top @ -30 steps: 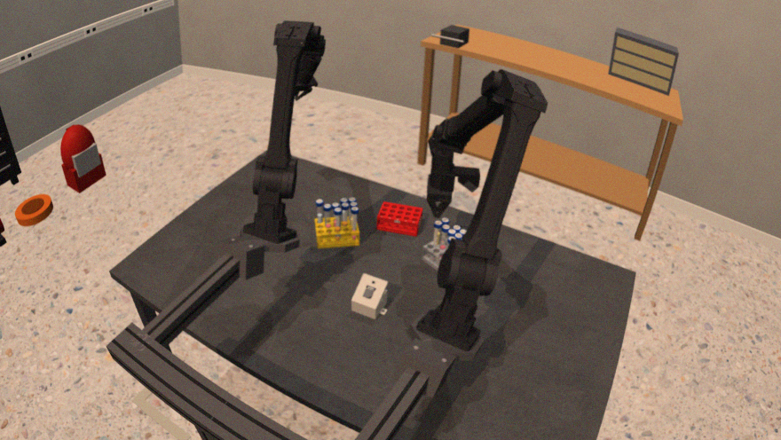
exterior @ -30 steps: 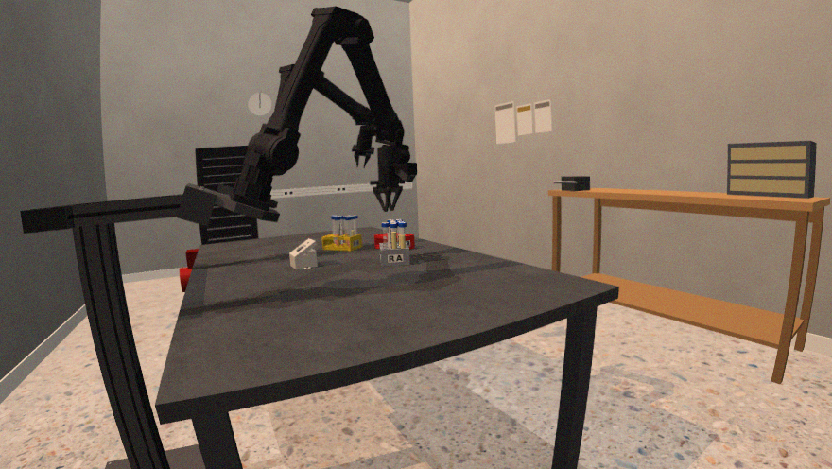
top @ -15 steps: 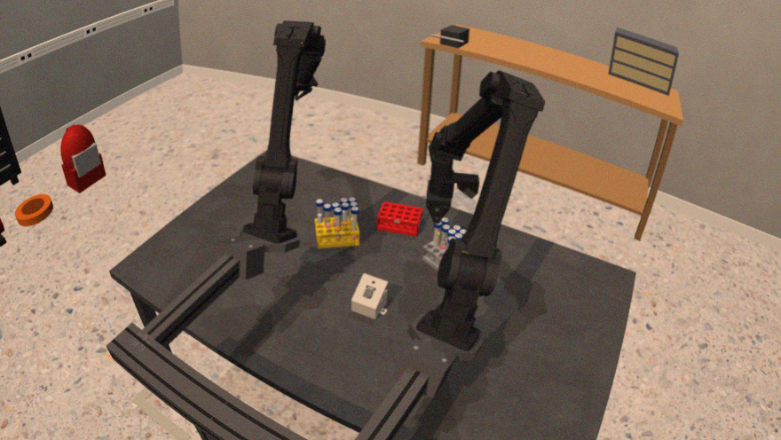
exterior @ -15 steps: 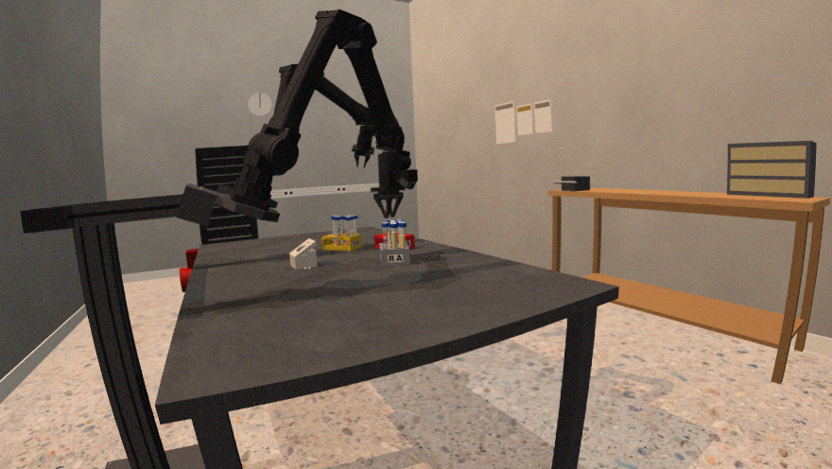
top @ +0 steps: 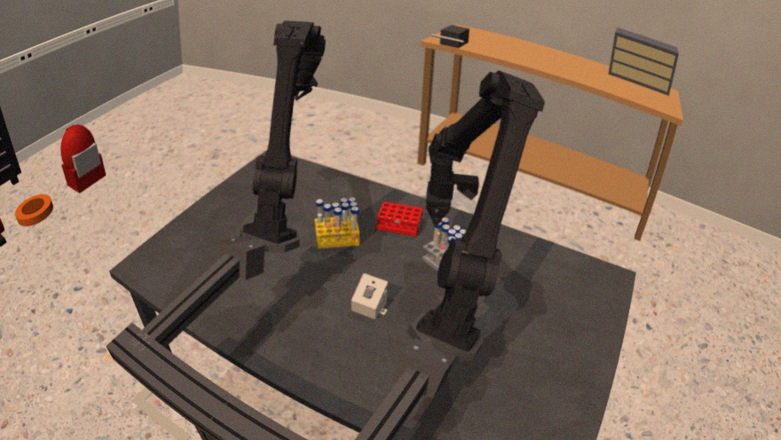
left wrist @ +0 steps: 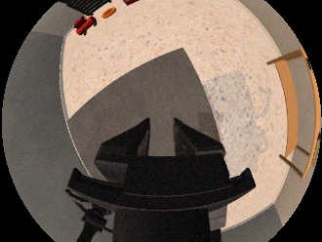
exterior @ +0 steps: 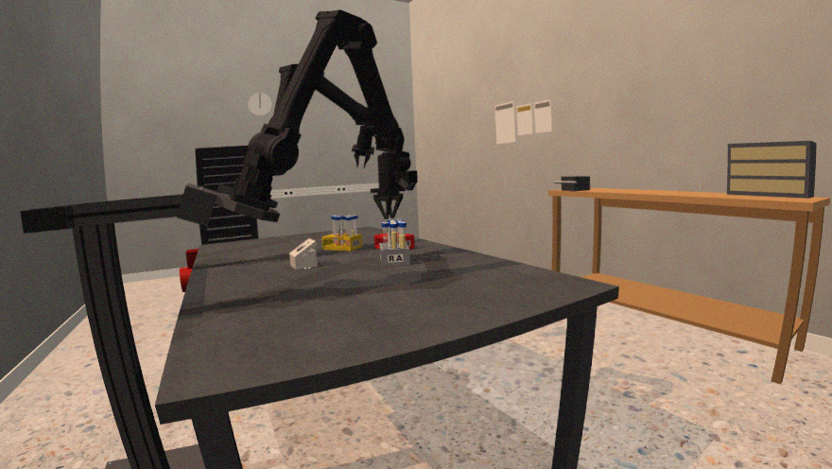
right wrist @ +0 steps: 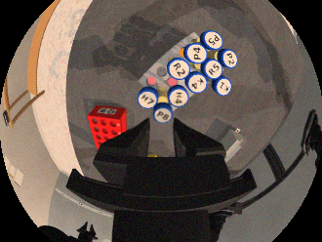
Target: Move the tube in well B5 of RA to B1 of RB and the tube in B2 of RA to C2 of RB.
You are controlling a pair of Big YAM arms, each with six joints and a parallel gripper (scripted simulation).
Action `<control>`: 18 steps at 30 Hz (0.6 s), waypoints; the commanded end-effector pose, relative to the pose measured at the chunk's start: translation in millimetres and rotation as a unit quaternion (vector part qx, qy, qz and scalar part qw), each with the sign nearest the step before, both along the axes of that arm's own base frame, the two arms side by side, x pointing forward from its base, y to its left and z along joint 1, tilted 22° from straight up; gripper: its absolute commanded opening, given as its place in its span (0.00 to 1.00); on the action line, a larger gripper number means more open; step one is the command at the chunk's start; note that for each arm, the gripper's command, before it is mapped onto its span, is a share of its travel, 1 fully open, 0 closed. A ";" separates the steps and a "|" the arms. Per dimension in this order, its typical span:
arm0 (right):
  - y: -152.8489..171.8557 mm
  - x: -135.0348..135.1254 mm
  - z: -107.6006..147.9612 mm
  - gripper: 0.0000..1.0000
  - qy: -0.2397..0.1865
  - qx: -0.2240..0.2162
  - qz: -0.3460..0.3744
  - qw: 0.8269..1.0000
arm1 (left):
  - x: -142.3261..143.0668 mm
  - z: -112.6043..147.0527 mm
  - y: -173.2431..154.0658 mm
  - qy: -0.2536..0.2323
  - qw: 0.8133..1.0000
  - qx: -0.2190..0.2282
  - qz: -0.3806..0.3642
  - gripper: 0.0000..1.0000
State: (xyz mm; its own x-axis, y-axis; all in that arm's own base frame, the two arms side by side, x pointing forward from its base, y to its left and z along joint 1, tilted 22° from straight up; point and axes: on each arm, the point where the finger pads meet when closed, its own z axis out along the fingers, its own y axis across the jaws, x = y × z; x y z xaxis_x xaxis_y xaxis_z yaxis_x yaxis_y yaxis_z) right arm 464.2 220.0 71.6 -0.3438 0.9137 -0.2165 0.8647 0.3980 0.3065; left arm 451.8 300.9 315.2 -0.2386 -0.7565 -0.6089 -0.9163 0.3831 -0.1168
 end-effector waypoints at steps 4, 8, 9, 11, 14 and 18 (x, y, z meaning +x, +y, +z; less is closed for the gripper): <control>-4.8 4.2 -7.0 0.30 -0.001 0.000 0.000 1.000 | 4.1 19.6 2.6 -0.017 1.000 0.009 0.000 0.30; -4.2 3.4 -10.4 0.30 0.001 -0.001 0.001 1.000 | 4.1 19.6 2.6 -0.017 1.000 0.009 0.000 0.30; -4.8 3.5 -11.9 0.30 0.002 -0.002 0.000 1.000 | 4.1 19.6 2.6 -0.017 1.000 0.009 0.000 0.30; -6.1 3.9 -12.9 0.30 0.002 -0.002 -0.001 1.000 | 4.1 19.6 2.6 -0.017 1.000 0.009 0.000 0.30; -6.4 4.3 -12.8 0.30 0.001 -0.001 -0.001 1.000 | 4.1 19.6 2.6 -0.017 1.000 0.009 0.000 0.30; -3.1 8.4 -9.2 0.30 -0.004 0.002 0.000 1.000 | 4.1 19.6 2.6 -0.017 1.000 0.009 0.000 0.30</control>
